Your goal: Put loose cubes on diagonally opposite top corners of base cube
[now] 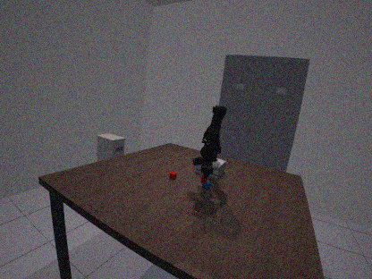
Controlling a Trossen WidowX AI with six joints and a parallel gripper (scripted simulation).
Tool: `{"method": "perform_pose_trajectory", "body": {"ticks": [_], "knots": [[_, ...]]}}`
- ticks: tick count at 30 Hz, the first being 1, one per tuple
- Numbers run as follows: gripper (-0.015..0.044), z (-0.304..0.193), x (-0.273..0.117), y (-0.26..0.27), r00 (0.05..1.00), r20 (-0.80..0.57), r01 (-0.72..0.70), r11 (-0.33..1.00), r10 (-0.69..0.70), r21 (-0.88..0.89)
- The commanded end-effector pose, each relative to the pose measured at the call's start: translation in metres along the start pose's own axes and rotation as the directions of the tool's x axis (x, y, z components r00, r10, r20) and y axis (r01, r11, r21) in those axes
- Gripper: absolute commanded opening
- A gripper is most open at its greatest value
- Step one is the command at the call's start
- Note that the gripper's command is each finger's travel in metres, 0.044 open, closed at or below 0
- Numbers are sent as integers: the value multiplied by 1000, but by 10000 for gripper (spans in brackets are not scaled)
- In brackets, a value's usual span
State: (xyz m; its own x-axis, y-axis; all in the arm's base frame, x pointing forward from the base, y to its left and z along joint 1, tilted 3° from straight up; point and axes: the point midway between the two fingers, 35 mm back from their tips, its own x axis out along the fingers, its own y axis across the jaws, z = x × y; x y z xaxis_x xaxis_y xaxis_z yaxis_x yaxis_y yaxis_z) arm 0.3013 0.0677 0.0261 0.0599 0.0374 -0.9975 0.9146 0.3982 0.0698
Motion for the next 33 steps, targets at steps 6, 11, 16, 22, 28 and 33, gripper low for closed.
{"method": "perform_pose_trajectory", "body": {"ticks": [6,11,16,22,28,33], "knots": [[205,0,-14,1,1000,1,-3,1000,3,0],[205,0,-21,1,1000,1,-3,1000,3,0],[205,0,-27,1,1000,1,-3,1000,3,0],[205,0,-29,1,1000,1,-3,1000,3,0],[265,37,-35,-3,1000,5,0,999,-1,55],[265,79,-44,-12,1000,9,0,994,-1,114]]}}
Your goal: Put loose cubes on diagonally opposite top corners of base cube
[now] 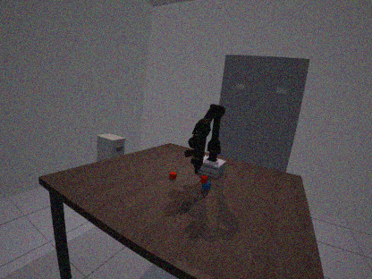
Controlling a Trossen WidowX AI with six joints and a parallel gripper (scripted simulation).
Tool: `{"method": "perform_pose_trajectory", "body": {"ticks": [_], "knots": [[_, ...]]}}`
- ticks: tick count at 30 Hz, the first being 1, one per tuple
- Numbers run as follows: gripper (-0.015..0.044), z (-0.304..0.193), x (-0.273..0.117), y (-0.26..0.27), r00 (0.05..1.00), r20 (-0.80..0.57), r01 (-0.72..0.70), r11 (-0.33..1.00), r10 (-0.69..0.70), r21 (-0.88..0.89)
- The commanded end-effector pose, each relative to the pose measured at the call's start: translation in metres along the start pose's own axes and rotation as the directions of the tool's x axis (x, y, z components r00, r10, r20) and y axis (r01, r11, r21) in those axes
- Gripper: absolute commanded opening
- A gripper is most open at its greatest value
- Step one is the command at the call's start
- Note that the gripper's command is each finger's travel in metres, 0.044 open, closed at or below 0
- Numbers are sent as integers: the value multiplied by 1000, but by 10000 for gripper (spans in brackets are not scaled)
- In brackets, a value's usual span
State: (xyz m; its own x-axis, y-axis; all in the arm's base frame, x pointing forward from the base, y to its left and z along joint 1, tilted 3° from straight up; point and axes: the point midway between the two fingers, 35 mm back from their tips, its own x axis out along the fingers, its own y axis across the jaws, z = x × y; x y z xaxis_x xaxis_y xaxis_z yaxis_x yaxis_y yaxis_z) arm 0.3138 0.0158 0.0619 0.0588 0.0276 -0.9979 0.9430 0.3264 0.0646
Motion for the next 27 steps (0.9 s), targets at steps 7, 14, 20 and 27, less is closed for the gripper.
{"method": "perform_pose_trajectory", "body": {"ticks": [7,14,20,27], "knots": [[265,85,-20,-22,1000,7,-4,993,4,120],[265,137,-34,-52,1000,13,-6,980,3,199],[265,142,-34,-56,1000,14,-6,978,3,207],[265,143,25,-56,1000,14,-6,978,3,207]]}}
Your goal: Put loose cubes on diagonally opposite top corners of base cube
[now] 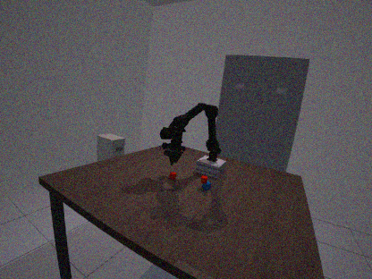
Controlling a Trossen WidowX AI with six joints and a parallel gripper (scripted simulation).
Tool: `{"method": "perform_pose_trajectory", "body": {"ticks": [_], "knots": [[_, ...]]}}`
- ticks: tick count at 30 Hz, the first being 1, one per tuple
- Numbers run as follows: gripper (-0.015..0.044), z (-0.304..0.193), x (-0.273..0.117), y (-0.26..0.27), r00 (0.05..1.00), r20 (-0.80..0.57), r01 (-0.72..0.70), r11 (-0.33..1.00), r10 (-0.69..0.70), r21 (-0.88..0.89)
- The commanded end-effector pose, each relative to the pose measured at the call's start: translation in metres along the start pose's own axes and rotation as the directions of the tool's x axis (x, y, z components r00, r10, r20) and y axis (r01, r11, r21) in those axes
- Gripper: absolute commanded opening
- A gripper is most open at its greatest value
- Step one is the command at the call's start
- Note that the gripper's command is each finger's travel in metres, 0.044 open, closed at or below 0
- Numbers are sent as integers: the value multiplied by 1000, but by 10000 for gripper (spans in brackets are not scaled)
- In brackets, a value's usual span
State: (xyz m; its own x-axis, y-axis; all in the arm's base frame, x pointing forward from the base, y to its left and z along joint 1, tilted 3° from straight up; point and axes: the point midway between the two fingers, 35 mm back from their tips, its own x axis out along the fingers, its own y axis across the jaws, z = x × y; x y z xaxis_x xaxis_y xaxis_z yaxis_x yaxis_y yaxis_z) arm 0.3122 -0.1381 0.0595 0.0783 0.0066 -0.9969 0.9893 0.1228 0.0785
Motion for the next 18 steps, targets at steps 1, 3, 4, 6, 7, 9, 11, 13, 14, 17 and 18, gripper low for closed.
{"method": "perform_pose_trajectory", "body": {"ticks": [1,3,4,6,7,9,11,13,14,17,18], "knots": [[265,-2,28,-5,1000,-11,11,1000,-11,-1],[265,-2,28,-5,1000,-11,11,1000,-11,-1],[265,-2,28,-5,1000,-11,11,1000,-11,-1],[265,-2,32,-5,1000,-11,11,1000,-11,-1],[265,-2,36,-5,1000,-11,11,1000,-11,-1],[265,-2,43,-5,1000,-11,11,1000,-11,-1],[265,-2,43,-5,1000,-11,11,1000,-11,-1],[265,-2,44,-5,1000,-11,11,1000,-11,-1],[265,-2,45,-5,1000,-11,11,1000,-11,-1],[265,-2,49,-5,1000,-11,11,1000,-11,-1],[265,-2,51,-5,1000,-11,11,1000,-11,-1]]}}
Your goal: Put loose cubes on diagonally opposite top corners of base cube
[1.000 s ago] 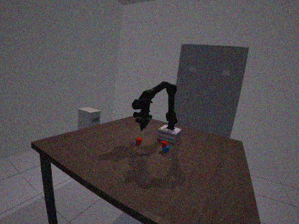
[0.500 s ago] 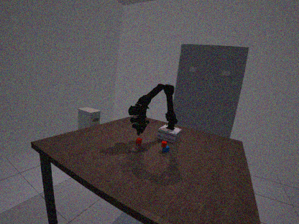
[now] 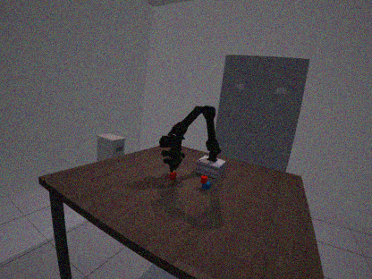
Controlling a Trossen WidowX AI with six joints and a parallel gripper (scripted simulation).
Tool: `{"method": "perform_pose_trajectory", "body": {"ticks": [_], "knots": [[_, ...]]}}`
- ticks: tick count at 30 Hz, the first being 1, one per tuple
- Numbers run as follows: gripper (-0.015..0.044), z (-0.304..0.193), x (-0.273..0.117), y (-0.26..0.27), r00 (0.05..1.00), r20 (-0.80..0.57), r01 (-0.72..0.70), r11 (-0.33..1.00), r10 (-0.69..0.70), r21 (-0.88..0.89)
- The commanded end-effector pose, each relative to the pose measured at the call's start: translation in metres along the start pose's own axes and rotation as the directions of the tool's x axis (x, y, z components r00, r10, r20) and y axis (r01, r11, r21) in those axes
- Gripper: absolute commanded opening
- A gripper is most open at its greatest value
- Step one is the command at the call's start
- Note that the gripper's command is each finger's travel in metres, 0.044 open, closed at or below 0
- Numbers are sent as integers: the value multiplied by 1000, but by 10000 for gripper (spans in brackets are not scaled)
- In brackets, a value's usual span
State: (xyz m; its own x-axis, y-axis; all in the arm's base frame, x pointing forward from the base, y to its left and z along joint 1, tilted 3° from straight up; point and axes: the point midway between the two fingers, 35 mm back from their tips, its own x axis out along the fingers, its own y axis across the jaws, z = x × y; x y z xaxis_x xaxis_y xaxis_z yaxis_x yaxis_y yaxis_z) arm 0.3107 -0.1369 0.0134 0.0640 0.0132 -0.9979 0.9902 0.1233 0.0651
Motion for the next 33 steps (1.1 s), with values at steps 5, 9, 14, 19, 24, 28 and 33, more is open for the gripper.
{"method": "perform_pose_trajectory", "body": {"ticks": [5,9,14,19,24,28,33], "knots": [[265,-1,13,0,1000,-3,-2,1000,2,0],[265,-1,20,0,1000,-3,-2,1000,2,0],[265,-1,28,0,1000,-3,-2,1000,2,0],[212,-1,30,0,1000,-3,-2,1000,2,0],[105,-1,30,0,1000,-3,-2,1000,2,0],[105,-1,28,0,1000,-3,-2,1000,2,0],[105,1,14,2,1000,-2,-3,1000,3,0]]}}
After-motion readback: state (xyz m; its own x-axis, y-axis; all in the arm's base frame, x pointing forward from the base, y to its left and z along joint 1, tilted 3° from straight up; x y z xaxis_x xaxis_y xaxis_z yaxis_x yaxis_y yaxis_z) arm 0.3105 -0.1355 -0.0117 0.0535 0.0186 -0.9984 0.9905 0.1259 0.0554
